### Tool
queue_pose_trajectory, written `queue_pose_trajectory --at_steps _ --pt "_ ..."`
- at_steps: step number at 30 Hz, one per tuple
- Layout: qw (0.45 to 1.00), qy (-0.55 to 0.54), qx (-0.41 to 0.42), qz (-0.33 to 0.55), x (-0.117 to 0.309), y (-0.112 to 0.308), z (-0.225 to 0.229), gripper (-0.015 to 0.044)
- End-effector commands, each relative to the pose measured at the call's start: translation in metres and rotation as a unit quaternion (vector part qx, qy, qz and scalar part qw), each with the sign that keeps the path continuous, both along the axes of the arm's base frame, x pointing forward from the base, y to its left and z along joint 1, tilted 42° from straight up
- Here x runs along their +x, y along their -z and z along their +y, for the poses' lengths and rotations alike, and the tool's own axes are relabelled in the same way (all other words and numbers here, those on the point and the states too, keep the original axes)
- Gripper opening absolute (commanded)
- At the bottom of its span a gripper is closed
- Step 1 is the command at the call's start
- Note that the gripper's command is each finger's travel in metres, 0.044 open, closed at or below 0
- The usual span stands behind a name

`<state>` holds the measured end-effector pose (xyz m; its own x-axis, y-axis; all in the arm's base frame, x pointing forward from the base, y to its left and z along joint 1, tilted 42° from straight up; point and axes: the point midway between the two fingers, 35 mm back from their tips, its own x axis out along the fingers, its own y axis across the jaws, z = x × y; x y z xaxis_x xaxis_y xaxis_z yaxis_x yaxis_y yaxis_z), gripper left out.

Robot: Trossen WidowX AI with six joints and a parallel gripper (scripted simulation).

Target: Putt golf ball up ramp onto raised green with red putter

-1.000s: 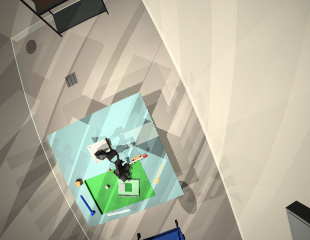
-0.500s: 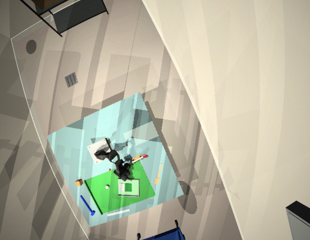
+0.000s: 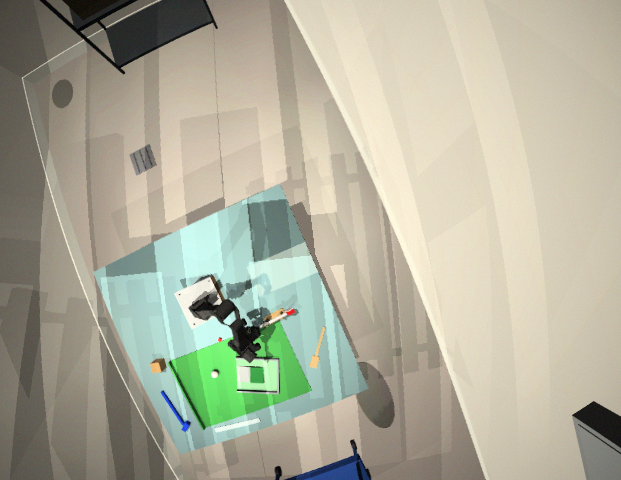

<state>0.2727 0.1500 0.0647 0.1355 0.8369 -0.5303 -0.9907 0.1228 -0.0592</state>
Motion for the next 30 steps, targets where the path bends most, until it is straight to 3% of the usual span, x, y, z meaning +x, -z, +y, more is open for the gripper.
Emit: queue_pose_trajectory --at_steps 1,30 --pt "1.000 0.000 0.000 -0.001 0.000 -0.001 0.000 0.0000" --pt "1.000 0.000 -0.003 0.000 -0.012 -0.073 -0.067 0.0000"
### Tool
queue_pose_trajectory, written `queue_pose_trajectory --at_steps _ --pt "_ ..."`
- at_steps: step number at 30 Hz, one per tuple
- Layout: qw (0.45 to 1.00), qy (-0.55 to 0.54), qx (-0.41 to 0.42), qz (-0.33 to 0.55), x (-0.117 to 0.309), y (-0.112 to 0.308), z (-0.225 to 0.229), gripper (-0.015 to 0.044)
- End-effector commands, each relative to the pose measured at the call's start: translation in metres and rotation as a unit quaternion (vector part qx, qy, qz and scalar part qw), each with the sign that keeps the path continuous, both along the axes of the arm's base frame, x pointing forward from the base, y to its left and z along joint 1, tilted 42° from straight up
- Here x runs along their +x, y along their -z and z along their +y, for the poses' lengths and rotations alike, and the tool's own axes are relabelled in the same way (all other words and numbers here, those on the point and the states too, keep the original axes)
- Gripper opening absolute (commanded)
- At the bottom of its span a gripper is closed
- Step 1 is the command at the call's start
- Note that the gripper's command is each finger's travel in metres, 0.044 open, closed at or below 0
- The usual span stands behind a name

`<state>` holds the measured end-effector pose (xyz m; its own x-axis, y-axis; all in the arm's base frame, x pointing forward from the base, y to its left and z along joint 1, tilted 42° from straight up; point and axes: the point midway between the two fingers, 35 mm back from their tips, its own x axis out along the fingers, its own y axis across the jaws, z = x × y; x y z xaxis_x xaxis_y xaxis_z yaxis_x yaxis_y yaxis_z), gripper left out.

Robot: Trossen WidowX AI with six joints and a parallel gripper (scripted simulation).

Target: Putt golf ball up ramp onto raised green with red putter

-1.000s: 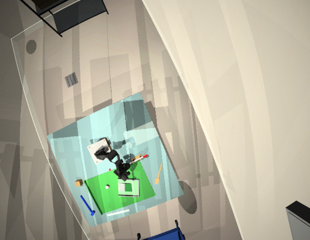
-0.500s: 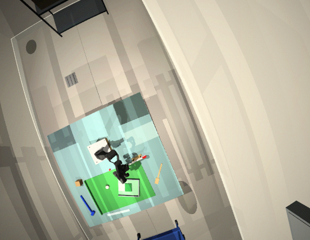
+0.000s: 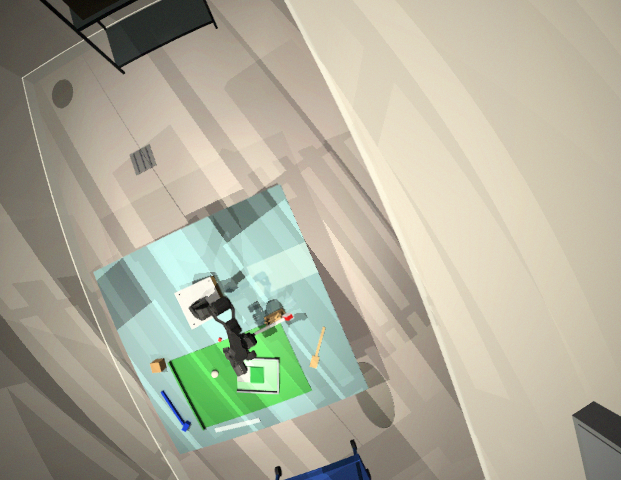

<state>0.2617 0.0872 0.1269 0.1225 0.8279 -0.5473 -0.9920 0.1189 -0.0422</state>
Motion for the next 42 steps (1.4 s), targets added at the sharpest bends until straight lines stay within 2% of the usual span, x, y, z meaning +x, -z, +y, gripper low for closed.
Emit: queue_pose_trajectory --at_steps 1,4,11,21,31,42 --pt "1.000 0.002 0.006 -0.009 -0.001 -0.011 -0.004 0.0000" --pt "1.000 0.010 -0.001 0.010 0.000 0.000 -0.005 0.0000" --pt "0.986 0.113 -0.016 0.120 0.008 0.028 -0.043 0.0000" --pt "0.926 0.258 -0.023 0.275 0.005 0.069 -0.099 0.0000" --pt "0.822 0.388 -0.013 0.417 -0.015 0.107 -0.150 0.0000" --pt "0.665 0.503 0.011 0.552 -0.052 0.147 -0.194 0.0000"
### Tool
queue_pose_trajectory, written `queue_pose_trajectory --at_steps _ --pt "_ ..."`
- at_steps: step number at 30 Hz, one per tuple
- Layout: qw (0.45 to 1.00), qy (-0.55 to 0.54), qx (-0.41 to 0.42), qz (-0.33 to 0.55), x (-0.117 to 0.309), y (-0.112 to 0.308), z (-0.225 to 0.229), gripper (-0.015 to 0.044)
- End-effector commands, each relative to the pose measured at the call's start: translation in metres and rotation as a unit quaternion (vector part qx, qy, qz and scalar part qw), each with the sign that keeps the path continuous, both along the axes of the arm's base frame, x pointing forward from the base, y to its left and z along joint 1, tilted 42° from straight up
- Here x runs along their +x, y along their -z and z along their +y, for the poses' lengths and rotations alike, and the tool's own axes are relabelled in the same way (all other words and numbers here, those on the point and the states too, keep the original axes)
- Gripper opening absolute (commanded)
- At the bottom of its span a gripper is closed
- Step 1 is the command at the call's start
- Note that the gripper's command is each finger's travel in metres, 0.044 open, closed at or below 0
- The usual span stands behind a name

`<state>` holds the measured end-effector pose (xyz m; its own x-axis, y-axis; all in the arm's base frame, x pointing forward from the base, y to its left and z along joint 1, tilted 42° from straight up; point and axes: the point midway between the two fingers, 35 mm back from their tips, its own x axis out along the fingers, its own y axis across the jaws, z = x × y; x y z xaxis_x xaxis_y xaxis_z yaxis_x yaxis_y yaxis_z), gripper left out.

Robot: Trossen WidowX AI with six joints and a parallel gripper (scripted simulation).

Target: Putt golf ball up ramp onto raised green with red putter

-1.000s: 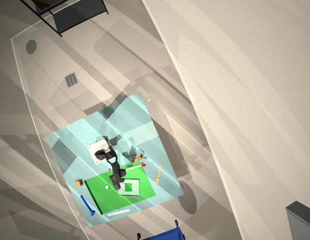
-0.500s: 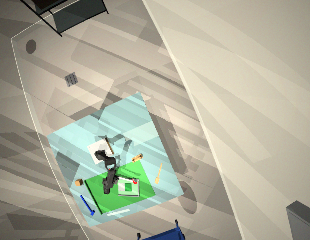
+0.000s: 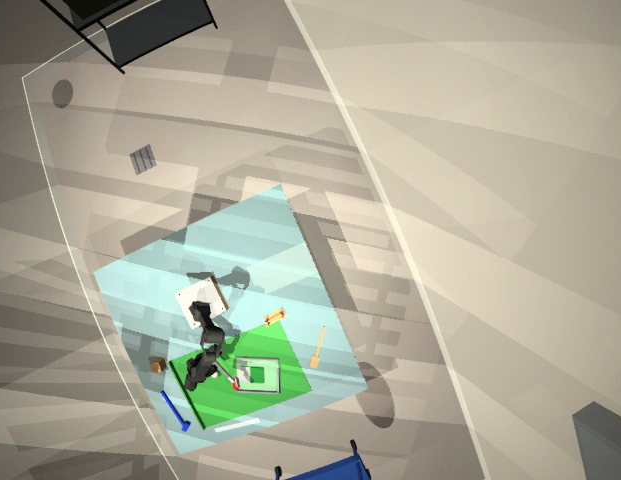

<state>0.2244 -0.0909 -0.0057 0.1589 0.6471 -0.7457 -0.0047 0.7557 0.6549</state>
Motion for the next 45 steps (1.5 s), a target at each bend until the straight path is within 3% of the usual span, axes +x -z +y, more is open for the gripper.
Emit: queue_pose_trajectory --at_steps 1,10,45 --pt "0.994 0.077 0.011 0.072 -0.018 0.017 -0.020 0.0000" --pt "0.960 0.198 0.037 0.192 -0.055 0.044 -0.042 0.0000" --pt "0.960 0.200 0.039 0.194 -0.048 0.087 -0.005 0.0000"
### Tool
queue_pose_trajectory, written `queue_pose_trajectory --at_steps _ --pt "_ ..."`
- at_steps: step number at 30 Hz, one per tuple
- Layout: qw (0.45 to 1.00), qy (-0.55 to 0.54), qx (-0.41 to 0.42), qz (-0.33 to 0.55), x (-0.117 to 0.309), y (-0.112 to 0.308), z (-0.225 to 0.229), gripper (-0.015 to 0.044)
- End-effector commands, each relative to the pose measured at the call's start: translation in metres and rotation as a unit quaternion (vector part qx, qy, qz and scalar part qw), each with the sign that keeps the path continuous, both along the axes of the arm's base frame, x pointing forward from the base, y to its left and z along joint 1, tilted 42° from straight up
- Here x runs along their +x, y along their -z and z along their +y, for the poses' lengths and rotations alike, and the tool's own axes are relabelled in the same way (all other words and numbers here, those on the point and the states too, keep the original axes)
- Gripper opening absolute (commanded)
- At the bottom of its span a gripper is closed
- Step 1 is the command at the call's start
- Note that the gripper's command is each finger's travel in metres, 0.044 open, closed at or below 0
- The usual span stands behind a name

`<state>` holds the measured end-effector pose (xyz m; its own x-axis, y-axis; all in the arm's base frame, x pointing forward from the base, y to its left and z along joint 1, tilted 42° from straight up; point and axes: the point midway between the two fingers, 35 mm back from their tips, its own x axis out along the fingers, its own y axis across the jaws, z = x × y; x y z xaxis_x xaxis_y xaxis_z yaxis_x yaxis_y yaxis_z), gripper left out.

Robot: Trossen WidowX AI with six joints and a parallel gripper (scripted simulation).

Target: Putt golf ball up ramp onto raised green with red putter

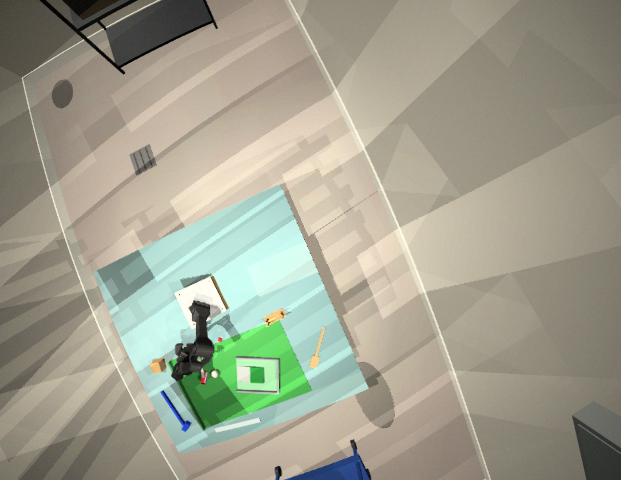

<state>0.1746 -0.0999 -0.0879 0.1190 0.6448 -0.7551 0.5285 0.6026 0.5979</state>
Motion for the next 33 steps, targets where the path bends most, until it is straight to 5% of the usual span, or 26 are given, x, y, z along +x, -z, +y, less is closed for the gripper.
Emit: queue_pose_trajectory --at_steps 1,33 --pt "1.000 0.004 0.003 -0.001 0.002 0.006 0.005 0.0000" --pt "1.000 0.004 0.002 -0.001 -0.014 0.033 -0.005 0.0000"
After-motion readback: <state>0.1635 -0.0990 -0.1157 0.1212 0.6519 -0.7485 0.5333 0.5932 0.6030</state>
